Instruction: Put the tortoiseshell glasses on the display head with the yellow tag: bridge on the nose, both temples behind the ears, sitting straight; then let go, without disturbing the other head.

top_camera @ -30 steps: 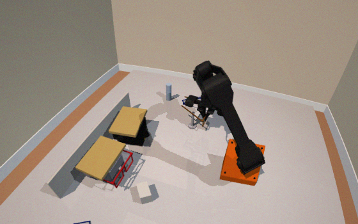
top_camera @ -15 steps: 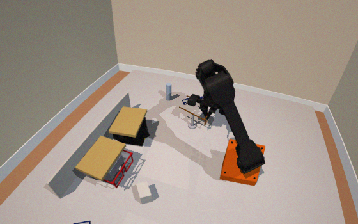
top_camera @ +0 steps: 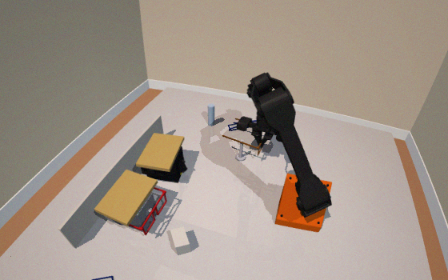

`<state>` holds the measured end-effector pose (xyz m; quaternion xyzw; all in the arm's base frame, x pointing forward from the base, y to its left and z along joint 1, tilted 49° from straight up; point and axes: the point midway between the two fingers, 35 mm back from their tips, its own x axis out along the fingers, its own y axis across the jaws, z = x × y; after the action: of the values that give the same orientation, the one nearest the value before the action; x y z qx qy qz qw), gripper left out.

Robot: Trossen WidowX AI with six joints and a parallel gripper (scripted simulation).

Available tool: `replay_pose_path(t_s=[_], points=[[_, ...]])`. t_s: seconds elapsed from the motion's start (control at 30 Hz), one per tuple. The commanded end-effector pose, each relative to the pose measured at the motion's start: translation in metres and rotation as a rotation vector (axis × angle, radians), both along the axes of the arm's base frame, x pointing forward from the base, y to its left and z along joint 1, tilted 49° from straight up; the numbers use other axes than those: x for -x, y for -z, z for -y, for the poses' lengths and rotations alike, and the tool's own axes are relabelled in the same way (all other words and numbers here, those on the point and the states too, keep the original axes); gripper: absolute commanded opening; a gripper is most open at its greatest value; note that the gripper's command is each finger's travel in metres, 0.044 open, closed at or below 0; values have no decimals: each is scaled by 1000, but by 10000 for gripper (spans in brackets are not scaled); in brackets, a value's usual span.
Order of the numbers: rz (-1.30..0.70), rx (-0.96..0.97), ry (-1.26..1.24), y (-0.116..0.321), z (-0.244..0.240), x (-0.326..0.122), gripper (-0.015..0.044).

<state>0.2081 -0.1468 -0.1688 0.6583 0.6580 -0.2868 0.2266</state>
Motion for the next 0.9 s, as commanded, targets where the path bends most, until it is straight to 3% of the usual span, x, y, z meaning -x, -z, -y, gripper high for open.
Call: replay_pose_path(t_s=[0.0,0.87], points=[[0,4,-4,3,3,2,0],[0,4,-4,3,4,2,0]])
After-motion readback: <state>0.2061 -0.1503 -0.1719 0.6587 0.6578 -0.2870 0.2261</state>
